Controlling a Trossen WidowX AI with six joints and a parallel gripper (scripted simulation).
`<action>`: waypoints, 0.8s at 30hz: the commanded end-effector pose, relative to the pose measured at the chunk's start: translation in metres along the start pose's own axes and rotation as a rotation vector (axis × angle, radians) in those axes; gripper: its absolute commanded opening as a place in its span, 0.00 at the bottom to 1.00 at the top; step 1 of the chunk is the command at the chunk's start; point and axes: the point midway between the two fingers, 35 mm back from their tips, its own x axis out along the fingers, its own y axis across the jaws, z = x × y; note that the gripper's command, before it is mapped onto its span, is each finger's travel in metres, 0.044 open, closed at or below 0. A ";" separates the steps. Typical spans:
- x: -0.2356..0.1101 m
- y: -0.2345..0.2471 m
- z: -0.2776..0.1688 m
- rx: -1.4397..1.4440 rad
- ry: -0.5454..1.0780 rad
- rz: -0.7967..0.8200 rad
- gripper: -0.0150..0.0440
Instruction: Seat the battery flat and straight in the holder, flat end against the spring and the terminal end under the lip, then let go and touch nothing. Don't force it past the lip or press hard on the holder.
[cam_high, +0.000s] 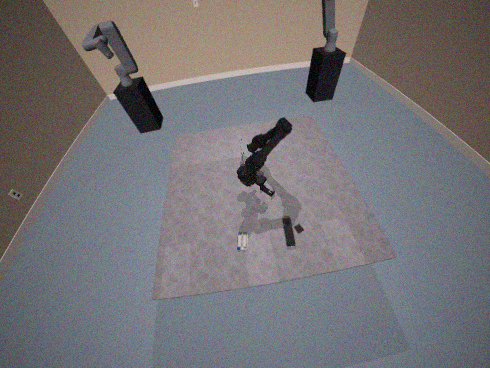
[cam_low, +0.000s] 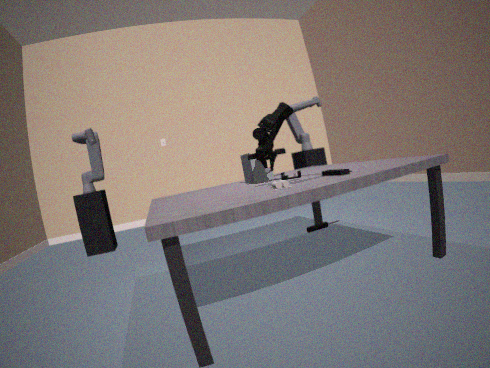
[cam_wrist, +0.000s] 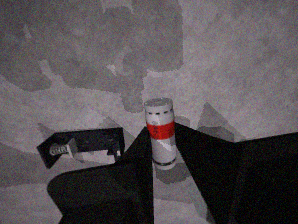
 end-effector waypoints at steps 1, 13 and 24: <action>-0.007 0.018 0.000 -0.232 -0.013 0.004 0.39; -0.017 0.063 -0.017 -0.938 -0.018 0.001 0.39; -0.024 0.097 -0.035 -1.493 -0.020 0.008 0.39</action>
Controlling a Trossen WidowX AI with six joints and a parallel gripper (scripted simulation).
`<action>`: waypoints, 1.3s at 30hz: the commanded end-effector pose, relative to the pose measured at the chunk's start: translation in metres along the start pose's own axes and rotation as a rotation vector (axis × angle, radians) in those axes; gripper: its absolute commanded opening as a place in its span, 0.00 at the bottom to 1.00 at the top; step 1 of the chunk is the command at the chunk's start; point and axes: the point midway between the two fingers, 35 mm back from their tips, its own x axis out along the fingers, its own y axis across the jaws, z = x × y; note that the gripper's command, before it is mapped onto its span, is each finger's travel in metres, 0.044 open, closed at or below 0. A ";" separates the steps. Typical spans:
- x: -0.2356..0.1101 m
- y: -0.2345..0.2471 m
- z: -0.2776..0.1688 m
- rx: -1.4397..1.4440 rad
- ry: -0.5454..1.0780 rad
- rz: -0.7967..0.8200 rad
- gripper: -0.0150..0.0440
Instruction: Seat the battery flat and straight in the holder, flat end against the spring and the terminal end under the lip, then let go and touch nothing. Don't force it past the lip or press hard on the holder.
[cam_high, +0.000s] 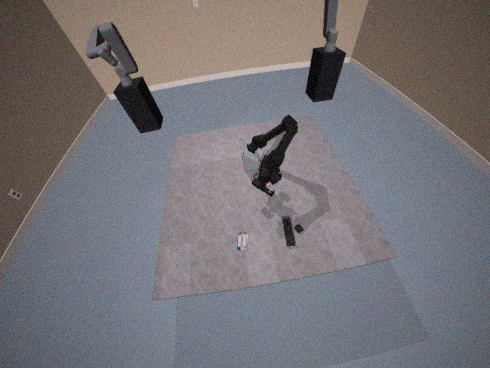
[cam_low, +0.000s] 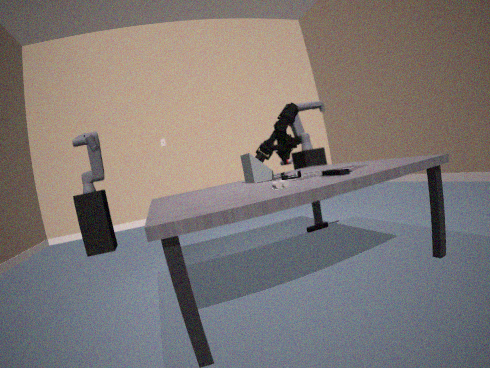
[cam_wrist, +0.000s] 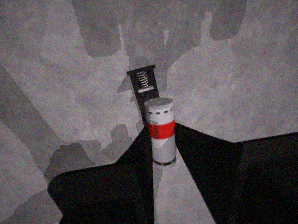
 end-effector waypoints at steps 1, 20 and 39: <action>-0.004 0.004 0.009 -0.124 -0.008 -0.001 0.39; 0.037 0.003 0.002 -0.108 0.249 0.003 0.39; 0.045 0.003 0.006 -0.102 0.363 0.013 0.39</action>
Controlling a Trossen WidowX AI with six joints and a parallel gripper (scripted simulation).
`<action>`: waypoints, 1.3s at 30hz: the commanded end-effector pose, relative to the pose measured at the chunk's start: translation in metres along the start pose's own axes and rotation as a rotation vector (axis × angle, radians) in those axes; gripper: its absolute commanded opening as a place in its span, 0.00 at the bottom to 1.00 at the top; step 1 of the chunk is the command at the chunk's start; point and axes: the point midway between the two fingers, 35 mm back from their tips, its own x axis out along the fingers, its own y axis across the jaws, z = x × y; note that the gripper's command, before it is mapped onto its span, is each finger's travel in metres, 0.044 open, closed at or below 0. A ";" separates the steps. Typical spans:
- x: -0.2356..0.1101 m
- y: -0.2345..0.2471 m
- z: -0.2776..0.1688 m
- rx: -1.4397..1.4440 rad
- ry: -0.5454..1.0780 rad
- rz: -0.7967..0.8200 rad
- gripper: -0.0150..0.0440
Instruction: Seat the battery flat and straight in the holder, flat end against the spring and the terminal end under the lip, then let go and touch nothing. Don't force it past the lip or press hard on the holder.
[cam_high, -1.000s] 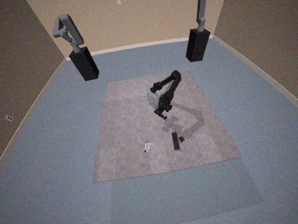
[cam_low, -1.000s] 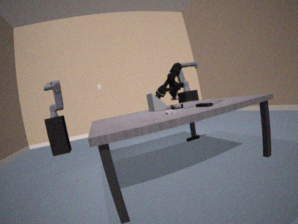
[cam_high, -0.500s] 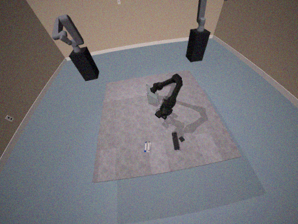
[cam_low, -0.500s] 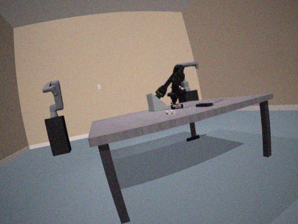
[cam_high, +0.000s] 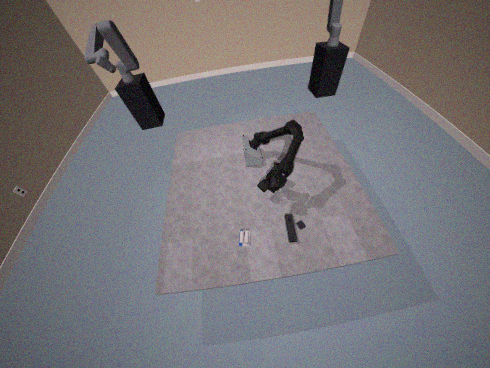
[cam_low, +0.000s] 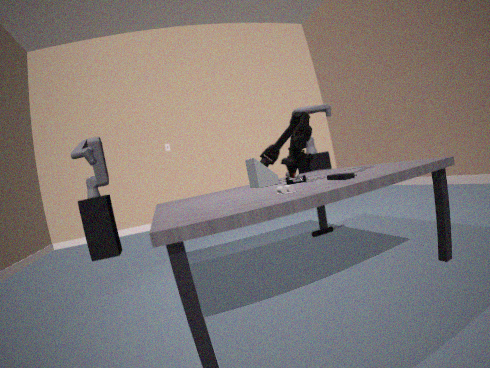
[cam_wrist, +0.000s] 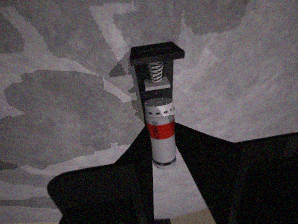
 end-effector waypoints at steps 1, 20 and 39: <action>-0.001 -0.002 0.004 0.002 0.032 -0.007 0.39; 0.007 -0.002 0.012 0.004 0.161 0.000 0.39; 0.005 -0.002 0.025 0.005 0.132 0.003 0.39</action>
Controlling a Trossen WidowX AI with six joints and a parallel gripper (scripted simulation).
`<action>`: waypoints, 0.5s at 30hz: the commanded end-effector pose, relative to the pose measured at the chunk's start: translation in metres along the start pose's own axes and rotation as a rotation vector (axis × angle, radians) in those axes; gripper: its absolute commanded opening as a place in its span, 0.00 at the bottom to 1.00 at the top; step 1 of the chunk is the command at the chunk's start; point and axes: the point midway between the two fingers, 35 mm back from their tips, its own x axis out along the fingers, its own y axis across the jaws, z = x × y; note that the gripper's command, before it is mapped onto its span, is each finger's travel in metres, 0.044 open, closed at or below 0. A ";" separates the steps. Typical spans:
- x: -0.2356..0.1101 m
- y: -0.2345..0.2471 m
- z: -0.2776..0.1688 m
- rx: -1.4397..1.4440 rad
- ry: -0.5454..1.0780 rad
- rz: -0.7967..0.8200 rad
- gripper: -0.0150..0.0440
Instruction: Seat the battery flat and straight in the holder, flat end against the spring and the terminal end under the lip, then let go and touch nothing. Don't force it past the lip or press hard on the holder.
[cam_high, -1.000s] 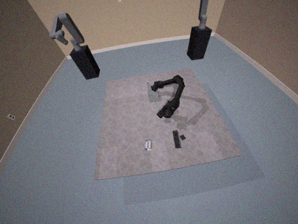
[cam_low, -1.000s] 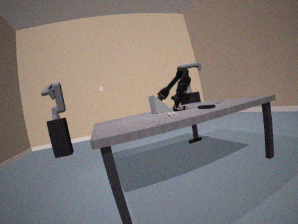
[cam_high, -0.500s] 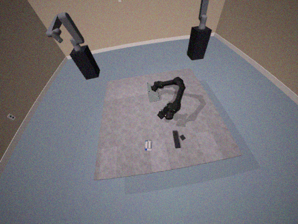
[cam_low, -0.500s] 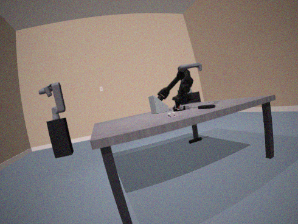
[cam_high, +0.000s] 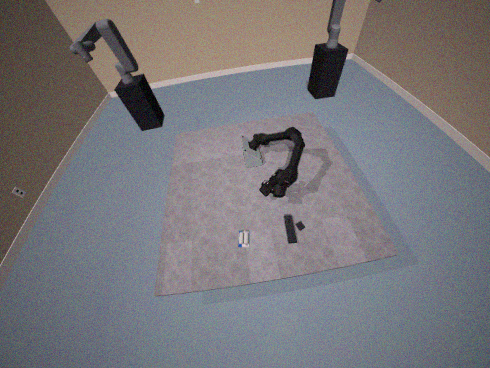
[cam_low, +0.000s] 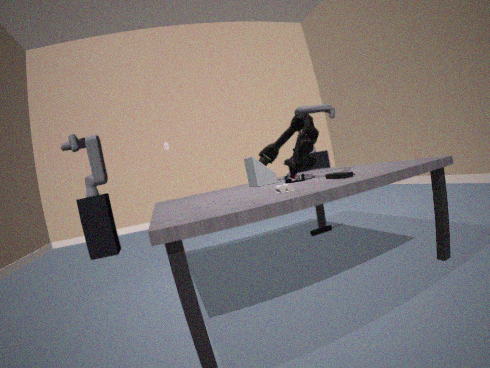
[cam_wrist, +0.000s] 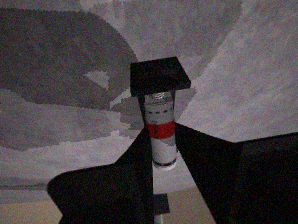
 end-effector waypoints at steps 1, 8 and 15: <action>-0.004 0.000 0.007 -0.006 -0.018 -0.003 0.39; -0.004 0.000 0.009 -0.006 -0.014 -0.002 0.39; -0.005 0.000 0.011 -0.006 -0.010 -0.001 0.39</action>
